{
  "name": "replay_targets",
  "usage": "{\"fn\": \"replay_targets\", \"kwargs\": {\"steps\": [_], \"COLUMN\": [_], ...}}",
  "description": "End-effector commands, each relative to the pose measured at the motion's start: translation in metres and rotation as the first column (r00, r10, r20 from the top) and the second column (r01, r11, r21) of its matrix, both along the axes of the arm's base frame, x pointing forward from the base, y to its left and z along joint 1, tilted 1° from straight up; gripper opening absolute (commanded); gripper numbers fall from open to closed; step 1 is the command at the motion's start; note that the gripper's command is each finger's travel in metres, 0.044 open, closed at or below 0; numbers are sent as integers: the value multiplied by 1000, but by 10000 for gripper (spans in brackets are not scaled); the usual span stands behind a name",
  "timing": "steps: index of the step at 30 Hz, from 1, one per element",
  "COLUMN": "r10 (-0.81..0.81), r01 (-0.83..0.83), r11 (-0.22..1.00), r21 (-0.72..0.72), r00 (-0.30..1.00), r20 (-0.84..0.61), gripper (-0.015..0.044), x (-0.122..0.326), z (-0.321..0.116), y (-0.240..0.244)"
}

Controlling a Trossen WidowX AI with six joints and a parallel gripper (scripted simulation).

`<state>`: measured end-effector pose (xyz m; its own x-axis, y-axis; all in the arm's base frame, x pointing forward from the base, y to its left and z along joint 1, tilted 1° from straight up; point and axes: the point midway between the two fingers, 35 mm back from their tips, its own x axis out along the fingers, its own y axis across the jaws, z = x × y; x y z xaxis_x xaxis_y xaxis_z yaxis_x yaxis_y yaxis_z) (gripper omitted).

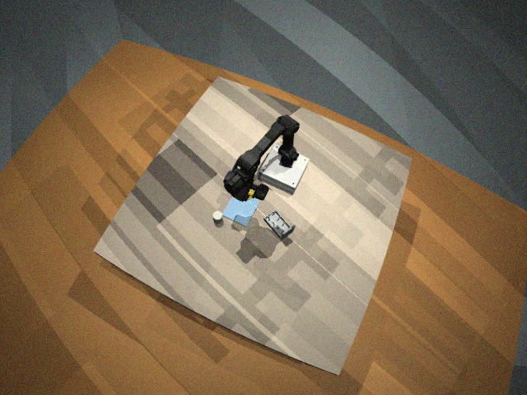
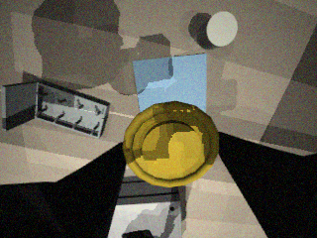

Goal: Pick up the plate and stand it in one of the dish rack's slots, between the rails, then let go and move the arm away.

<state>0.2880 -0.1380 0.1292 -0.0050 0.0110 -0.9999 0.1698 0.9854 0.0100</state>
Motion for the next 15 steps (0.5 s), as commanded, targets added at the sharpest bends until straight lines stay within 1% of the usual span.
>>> {"fn": "replay_targets", "kwargs": {"steps": [1,4,9,15], "r10": [3,-46,-214,-407], "r01": [-3,46,214,407], "r11": [1000,999,977,914], "r21": [-3,-2,1,4], "r00": [1000,999,977,913], "r20": [11,11,8,4], "gripper": [0,0,0,0], "x": [0,-2,-10,-24], "z": [8,9,10,9], "y": [0,10,44,80]}}
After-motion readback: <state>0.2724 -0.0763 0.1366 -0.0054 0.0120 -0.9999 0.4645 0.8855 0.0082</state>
